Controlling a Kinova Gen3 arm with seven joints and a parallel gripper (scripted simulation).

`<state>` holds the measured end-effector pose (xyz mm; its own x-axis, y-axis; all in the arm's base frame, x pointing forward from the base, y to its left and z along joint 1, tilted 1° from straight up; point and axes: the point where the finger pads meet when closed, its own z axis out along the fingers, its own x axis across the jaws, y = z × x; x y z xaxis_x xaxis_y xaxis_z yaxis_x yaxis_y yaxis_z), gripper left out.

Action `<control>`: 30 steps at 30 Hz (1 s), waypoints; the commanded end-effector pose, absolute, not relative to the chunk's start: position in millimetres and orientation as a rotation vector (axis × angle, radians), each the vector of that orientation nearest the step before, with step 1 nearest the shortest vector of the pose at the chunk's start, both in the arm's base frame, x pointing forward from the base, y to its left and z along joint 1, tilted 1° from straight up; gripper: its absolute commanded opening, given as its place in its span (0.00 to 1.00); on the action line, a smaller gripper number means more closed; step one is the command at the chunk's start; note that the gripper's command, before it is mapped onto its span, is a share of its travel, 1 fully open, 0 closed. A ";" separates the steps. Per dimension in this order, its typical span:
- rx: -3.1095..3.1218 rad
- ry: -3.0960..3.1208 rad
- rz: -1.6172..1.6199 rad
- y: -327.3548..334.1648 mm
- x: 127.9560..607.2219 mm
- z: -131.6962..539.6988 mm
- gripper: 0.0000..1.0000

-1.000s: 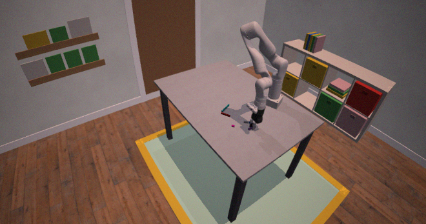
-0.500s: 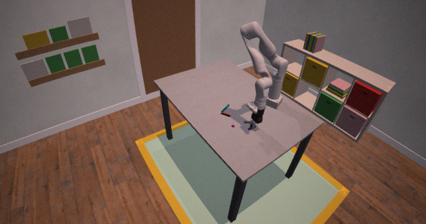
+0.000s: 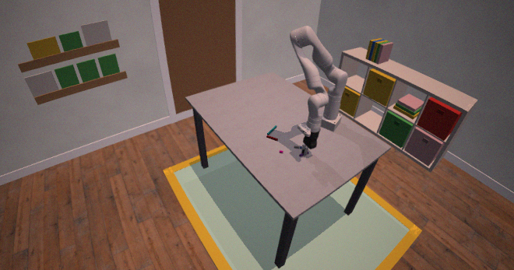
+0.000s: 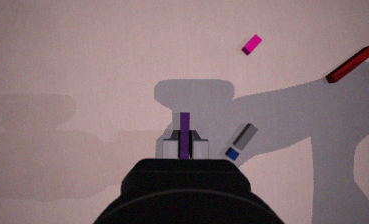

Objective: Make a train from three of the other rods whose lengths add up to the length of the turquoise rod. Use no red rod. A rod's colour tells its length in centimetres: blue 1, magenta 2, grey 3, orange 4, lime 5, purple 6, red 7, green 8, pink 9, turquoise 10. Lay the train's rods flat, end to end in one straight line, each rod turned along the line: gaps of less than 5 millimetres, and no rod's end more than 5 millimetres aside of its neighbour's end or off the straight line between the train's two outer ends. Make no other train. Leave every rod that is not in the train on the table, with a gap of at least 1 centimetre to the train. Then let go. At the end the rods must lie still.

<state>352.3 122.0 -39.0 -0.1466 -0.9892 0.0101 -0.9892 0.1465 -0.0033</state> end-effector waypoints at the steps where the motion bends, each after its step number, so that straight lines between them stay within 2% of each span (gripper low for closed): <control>1: 2.051 -2.376 0.010 123.2 351.5 -39.7 0.24; 16: 2.052 -2.378 0.010 123.7 352.5 -30.5 0.24; 30: 2.039 -2.381 0.021 119.7 354.1 32.9 0.24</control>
